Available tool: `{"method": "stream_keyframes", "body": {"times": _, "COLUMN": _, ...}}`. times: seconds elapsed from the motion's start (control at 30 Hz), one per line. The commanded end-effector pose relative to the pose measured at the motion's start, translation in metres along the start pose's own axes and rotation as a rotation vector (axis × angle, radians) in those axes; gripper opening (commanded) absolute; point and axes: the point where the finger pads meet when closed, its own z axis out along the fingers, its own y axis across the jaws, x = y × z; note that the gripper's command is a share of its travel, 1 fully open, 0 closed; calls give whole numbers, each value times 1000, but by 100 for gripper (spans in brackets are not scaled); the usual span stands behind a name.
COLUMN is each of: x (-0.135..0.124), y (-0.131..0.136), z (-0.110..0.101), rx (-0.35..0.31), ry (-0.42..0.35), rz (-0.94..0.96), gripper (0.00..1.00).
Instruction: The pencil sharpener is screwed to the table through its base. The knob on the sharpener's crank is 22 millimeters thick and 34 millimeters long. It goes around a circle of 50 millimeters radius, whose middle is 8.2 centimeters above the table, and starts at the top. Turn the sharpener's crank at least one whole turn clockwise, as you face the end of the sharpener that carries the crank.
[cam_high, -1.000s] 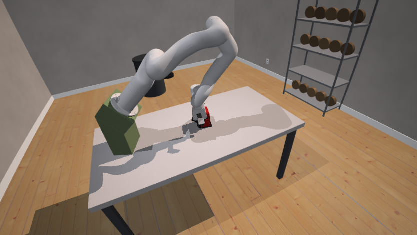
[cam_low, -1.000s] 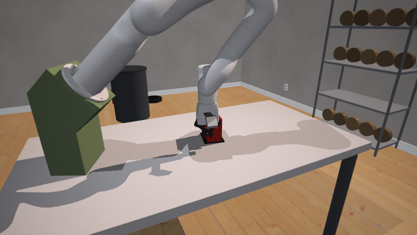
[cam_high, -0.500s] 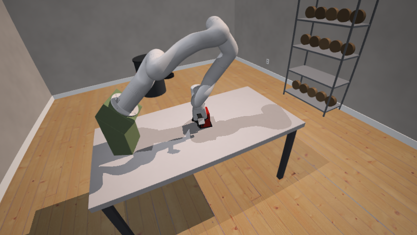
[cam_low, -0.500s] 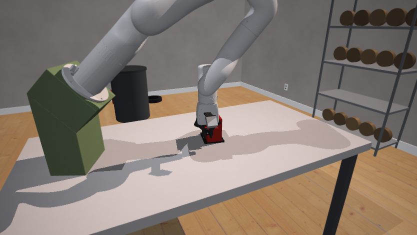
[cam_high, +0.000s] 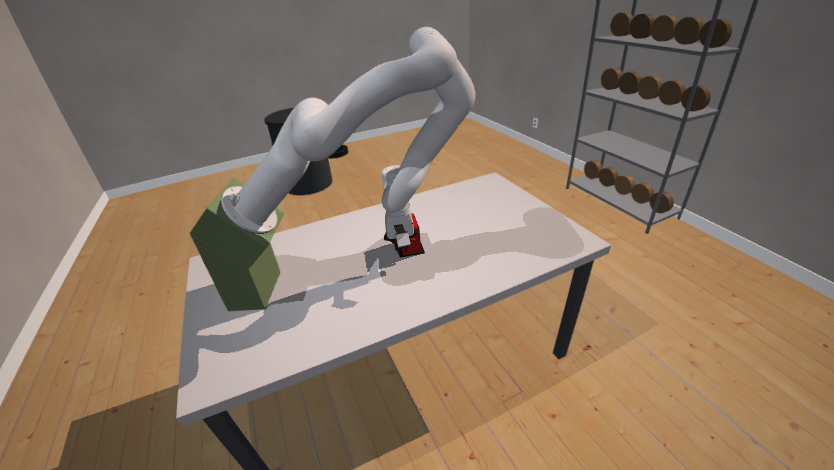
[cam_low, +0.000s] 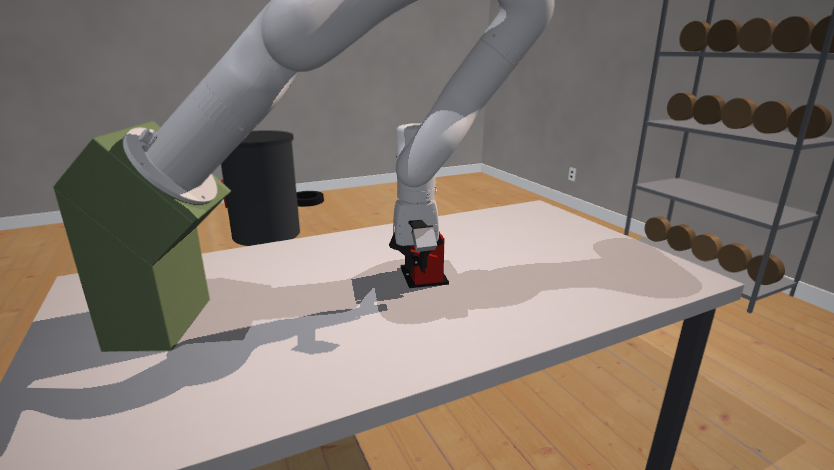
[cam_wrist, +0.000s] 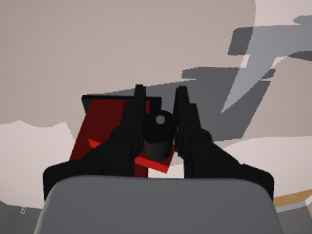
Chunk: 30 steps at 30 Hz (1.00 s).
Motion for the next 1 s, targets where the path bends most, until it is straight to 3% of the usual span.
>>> {"method": "stream_keyframes", "body": {"times": 0.0, "x": 0, "y": -4, "z": -8, "rx": 1, "ry": 0, "rz": 0, "gripper": 0}}
{"method": "stream_keyframes", "body": {"times": 0.53, "x": 0, "y": -28, "z": -30, "rx": 1, "ry": 0, "rz": 0, "gripper": 0}}
{"method": "stream_keyframes", "body": {"times": 0.97, "x": 0, "y": -45, "z": -33, "rx": 1, "ry": 0, "rz": 0, "gripper": 0}}
